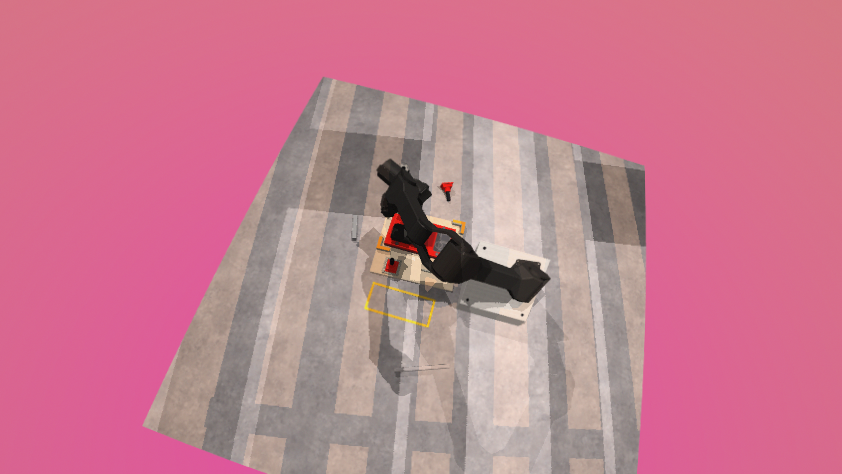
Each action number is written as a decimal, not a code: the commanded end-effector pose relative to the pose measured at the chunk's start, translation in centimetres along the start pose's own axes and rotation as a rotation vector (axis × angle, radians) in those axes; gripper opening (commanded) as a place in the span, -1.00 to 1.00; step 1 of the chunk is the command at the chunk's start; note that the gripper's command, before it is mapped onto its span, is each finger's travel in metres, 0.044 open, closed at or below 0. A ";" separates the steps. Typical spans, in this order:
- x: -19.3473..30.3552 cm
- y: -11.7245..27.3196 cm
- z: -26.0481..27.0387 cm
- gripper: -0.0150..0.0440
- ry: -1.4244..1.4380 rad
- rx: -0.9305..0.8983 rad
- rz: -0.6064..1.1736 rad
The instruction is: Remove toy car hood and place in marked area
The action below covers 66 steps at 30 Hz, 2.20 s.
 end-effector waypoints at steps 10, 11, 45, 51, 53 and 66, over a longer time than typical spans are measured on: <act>0.1 -1.0 0.1 1.00 -0.006 -0.007 0.001; 0.1 -1.0 0.1 1.00 -0.006 -0.007 0.001; 0.1 -2.8 0.1 1.00 -0.005 -0.008 0.002; 0.1 -3.1 0.1 1.00 -0.005 -0.008 0.002; 0.1 -3.2 0.1 1.00 -0.005 -0.008 0.002; 0.1 -3.9 0.1 1.00 -0.005 -0.009 0.002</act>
Point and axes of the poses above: the point midway between the two fingers, 35 mm back from their tips, its own y axis back along the fingers, its own z axis across the jaws, x = y × z, the point moved 2 cm from there along y, back along the fingers, and after that the axes turned 13 degrees about -y, right-handed, at the moved point
